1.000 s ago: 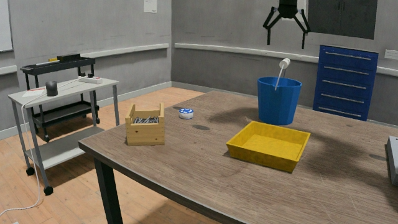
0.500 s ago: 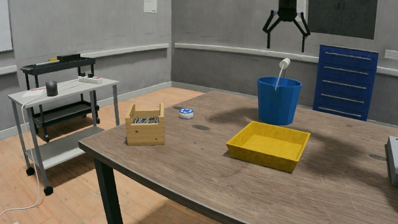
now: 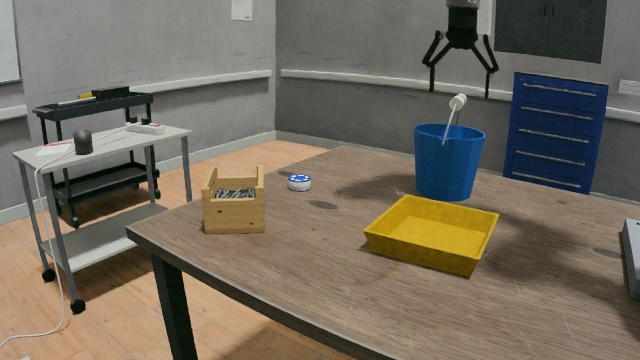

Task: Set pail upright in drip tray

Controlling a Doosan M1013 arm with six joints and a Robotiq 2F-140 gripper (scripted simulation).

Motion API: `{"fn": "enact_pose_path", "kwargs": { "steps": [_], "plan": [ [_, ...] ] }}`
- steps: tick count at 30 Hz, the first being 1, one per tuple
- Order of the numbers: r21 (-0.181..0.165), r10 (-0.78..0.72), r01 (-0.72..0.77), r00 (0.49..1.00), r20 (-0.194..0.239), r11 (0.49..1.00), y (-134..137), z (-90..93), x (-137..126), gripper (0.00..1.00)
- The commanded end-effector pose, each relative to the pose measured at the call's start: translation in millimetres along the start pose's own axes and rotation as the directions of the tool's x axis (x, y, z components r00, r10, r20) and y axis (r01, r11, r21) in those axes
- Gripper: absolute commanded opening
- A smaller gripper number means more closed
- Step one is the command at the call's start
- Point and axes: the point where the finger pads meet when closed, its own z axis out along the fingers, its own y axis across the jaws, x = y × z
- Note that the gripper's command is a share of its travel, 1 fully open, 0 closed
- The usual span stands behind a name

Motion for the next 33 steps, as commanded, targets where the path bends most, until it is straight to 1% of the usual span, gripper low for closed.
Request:
{"fn": "enact_pose_path", "kwargs": {
  "steps": [1, 8, 14, 33],
  "plan": [
    [0.002, 0.000, 0.000, 1.000, 0.000, 1.000, -0.3, 4.4, 0.1, 1.00],
    [0.002, 0.000, 0.000, 1.000, 0.000, 1.000, 0.2, 18.2, 0.2, 1.00],
    [0.002, 0.000, 0.000, 1.000, 0.000, 1.000, 0.4, 24.9, 0.3, 1.00],
    [0.002, 0.000, 0.000, 1.000, 0.000, 1.000, 0.5, 27.2, 0.3, 1.00]
  ]
}}
